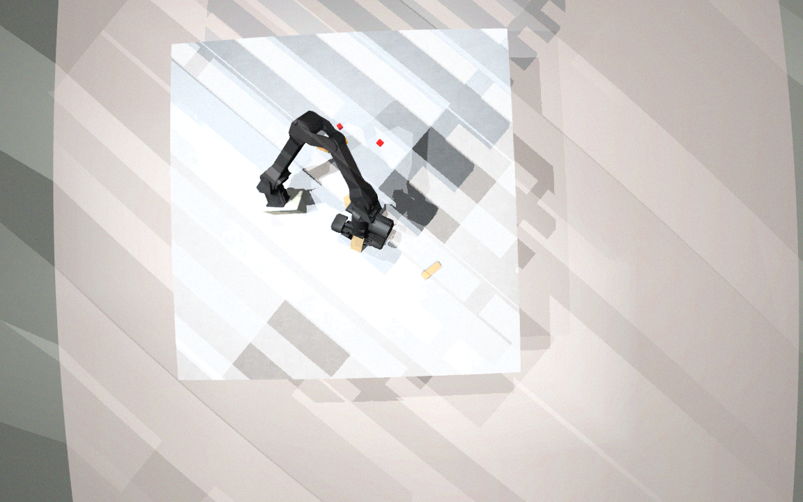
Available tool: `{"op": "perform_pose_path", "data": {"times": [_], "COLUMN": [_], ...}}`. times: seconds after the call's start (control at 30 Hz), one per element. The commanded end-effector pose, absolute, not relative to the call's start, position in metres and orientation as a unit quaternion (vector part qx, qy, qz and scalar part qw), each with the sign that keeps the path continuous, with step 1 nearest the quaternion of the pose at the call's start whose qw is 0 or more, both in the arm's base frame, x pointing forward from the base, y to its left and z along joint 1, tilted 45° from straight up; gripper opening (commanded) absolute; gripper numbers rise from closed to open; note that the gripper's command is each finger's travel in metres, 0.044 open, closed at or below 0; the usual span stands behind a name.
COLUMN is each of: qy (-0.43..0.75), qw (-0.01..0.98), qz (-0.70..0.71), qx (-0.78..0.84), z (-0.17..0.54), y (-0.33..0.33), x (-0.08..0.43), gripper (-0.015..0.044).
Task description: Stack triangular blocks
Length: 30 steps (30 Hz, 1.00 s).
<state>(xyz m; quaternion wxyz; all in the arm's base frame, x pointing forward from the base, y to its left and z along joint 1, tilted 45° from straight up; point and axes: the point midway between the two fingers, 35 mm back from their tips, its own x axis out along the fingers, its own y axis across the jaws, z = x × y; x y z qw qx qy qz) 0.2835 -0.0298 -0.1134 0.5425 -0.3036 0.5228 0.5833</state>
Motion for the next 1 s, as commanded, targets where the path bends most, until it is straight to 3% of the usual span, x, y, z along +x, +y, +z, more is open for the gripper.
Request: {"op": "perform_pose_path", "data": {"times": [0.0, 0.97], "qy": [0.494, 0.249], "qw": [0.571, 0.714], "qz": [0.596, 0.653], "qx": [-0.272, -0.036], "z": [-0.113, -0.130], "y": [-0.039, -0.088], "x": [0.283, 0.270], "gripper": [0.0000, 0.0000]}}
